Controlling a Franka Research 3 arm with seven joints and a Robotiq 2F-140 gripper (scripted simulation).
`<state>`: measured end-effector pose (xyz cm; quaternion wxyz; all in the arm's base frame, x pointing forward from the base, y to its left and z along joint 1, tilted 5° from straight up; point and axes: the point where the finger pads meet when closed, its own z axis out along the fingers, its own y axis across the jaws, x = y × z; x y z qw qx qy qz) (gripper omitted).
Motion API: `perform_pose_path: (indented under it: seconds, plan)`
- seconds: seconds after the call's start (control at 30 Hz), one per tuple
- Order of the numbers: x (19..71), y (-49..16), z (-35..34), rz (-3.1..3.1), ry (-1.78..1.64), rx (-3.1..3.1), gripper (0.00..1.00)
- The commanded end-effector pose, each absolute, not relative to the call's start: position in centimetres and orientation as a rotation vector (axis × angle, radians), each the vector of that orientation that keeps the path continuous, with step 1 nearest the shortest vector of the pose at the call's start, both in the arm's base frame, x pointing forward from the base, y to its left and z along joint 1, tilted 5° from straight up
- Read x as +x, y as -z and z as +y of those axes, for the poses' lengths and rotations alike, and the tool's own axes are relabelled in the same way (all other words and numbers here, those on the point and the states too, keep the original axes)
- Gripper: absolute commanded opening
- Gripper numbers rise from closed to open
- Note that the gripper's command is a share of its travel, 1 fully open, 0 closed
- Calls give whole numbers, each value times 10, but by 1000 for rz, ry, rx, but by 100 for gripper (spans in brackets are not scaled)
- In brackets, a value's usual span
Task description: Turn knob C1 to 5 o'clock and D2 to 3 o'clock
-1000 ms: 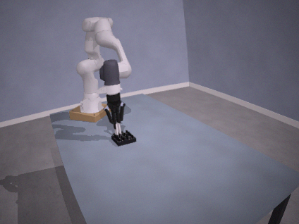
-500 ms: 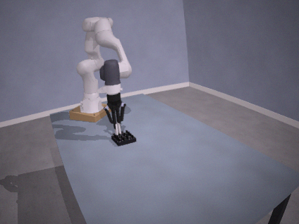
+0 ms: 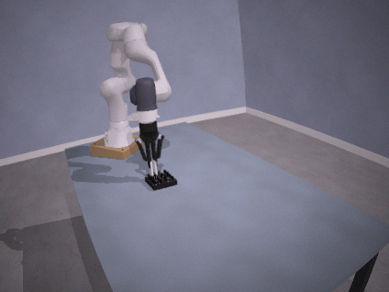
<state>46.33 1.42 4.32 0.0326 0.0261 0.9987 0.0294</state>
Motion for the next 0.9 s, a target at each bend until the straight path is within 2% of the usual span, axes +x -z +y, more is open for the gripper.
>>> perform_pose_path:
  seconds: [0.0,0.1,0.13,0.87]
  plan:
    - [464,-43,16,3075,-86,101,5]
    - [464,-43,16,3075,-86,101,5]
    - [464,-43,16,3075,-86,101,12]
    - [464,-43,16,3075,-86,101,12]
